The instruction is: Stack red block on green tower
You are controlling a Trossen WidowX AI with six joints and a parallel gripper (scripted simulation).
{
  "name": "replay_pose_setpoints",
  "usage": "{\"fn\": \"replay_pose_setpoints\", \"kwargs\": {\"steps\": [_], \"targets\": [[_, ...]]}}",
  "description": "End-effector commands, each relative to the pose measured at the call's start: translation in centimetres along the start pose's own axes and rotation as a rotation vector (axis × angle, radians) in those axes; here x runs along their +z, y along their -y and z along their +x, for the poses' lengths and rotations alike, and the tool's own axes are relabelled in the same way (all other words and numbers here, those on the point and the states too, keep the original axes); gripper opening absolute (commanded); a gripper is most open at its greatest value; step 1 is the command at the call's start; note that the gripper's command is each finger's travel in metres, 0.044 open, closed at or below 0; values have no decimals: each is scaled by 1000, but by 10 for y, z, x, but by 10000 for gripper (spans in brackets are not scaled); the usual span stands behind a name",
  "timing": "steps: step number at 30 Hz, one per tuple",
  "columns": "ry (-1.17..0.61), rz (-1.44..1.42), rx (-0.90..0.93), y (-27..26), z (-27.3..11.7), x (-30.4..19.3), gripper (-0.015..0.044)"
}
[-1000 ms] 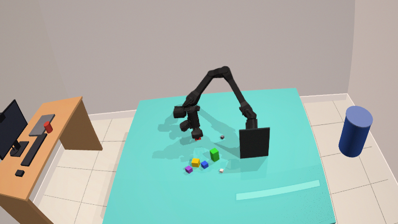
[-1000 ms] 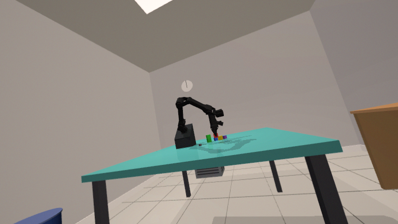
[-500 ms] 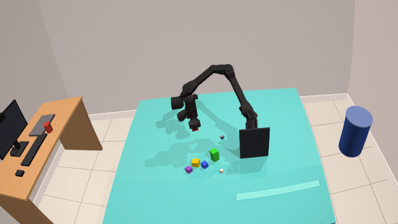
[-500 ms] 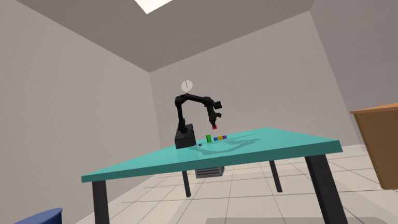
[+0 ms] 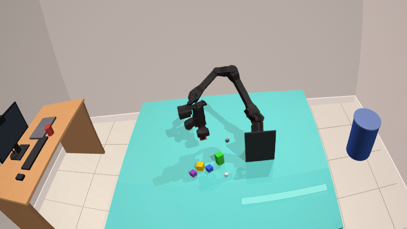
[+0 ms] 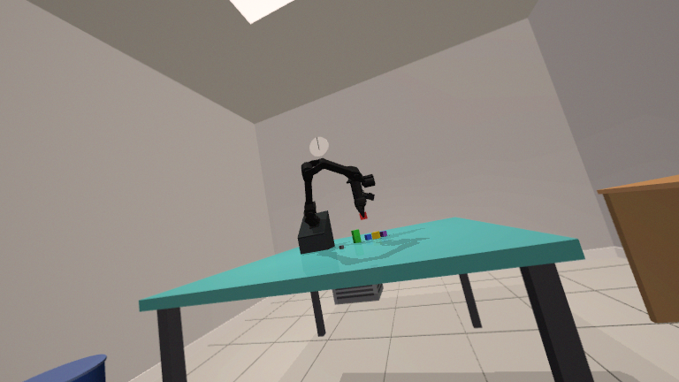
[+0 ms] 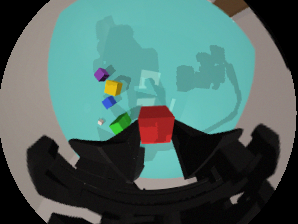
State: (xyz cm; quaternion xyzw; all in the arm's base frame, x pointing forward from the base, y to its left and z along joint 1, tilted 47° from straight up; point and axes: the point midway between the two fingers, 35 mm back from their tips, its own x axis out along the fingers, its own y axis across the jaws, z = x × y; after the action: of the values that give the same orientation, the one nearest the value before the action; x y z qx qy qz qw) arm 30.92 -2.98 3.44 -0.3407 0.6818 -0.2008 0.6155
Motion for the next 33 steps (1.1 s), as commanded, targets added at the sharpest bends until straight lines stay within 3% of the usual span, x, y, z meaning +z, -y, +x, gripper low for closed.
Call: {"fn": "replay_pose_setpoints", "kwargs": {"steps": [1, 14, 33], "targets": [[-10, 0, 6, -26, 2, -11, 0], [-20, 8, -10, -100, 6, -59, 0], [-20, 9, -14, -104, 45, -62, 0]]}}
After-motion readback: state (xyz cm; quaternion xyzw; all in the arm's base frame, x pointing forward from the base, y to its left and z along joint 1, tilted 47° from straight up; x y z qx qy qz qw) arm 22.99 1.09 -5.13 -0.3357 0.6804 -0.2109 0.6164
